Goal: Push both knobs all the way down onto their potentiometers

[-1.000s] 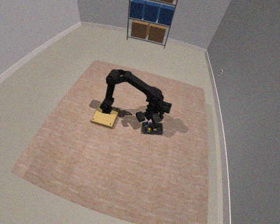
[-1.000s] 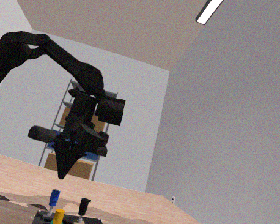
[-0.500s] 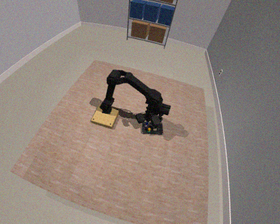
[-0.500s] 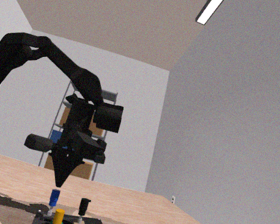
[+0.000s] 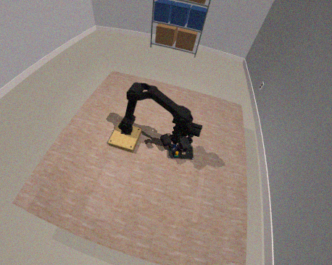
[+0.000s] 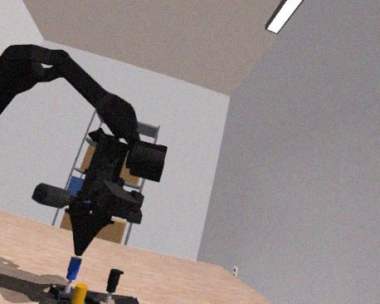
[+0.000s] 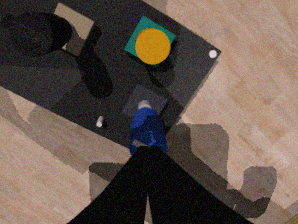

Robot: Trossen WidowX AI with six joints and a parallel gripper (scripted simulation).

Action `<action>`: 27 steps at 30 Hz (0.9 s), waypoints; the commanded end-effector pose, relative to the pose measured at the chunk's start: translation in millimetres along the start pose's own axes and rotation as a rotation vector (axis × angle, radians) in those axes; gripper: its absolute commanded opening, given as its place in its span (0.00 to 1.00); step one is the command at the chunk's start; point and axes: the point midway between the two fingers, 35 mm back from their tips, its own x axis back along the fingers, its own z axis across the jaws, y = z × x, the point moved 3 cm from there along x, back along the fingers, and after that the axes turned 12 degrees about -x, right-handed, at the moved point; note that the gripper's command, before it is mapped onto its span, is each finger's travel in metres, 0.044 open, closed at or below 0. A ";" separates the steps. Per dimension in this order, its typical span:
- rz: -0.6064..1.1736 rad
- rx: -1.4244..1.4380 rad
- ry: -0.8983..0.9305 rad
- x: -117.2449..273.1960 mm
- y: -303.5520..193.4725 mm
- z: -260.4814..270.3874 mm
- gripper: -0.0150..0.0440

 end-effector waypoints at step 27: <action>-0.003 -0.003 -0.003 -5.0 0.4 -0.3 0.25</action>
